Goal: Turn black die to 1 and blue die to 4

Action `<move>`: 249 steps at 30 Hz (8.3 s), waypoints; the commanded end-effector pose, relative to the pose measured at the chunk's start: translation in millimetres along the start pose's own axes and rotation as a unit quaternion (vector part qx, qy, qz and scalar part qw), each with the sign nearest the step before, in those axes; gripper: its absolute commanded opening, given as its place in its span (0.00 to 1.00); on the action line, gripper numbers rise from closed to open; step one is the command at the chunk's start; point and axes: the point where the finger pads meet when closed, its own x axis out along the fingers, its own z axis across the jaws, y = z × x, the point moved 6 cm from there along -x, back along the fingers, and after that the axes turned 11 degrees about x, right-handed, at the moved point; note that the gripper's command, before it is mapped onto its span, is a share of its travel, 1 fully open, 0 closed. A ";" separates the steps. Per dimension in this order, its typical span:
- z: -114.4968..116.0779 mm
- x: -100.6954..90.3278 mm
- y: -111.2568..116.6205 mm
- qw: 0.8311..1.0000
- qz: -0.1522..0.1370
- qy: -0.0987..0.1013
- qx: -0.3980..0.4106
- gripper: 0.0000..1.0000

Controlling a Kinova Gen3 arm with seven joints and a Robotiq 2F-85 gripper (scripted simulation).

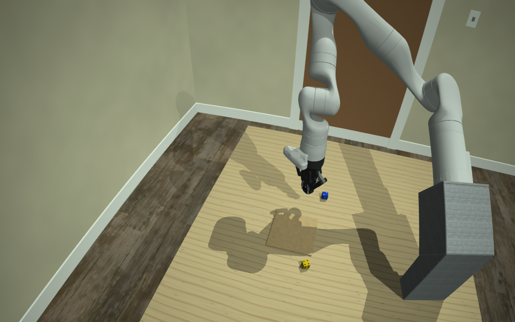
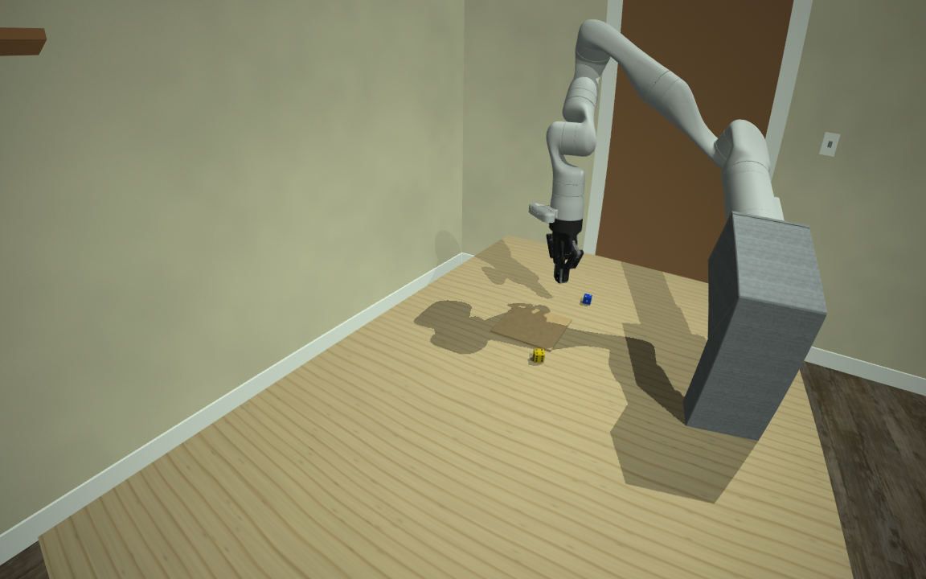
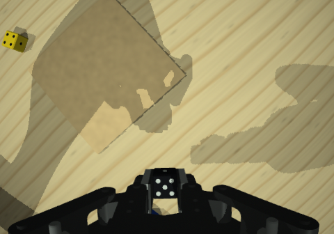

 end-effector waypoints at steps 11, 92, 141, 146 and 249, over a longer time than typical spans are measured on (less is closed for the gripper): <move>3.7 -40.1 6.0 1.000 0.015 -0.003 0.003 0.15; 10.2 -31.1 6.7 0.710 0.011 0.008 0.704 0.15; -58.7 0.5 3.1 0.644 0.252 -0.242 0.681 0.15; -58.8 5.4 0.3 0.617 0.336 -0.273 0.657 0.15; -53.3 85.7 0.9 0.583 0.430 -0.292 0.625 0.15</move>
